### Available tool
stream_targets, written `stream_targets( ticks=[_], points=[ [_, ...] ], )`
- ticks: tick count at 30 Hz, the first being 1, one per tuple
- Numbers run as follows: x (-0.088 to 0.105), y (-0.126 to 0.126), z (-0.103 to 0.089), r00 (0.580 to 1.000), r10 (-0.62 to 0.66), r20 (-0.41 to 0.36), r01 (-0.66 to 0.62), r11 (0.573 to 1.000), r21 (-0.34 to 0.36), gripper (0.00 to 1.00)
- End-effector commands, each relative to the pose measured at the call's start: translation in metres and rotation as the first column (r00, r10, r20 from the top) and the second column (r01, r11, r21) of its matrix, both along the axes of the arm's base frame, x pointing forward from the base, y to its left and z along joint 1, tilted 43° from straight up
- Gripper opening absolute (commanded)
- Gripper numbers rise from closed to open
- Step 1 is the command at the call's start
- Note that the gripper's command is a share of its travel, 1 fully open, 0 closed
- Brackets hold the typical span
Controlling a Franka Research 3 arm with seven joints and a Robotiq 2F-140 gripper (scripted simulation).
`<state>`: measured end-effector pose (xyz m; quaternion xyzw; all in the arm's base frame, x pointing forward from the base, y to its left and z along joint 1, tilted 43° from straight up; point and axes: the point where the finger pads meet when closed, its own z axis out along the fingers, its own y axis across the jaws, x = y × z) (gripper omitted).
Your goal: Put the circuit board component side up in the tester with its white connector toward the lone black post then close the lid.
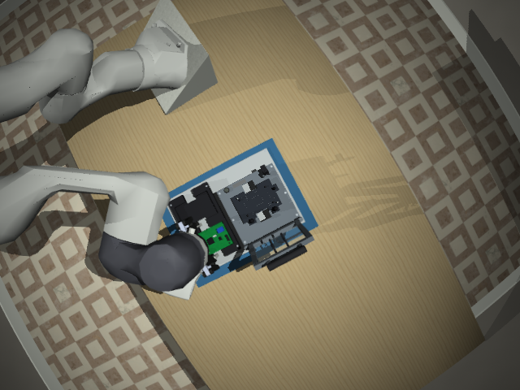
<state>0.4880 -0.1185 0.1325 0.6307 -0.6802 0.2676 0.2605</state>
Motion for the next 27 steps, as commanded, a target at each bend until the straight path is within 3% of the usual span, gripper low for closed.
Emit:
stream_targets(
  ticks=[1,27],
  points=[
    [0.005,-0.004,-0.007,1.0,0.0,0.024,0.0,1.0,0.007,0.58],
    [0.005,-0.014,-0.018,1.0,0.0,0.024,0.0,1.0,0.007,0.58]
  ],
)
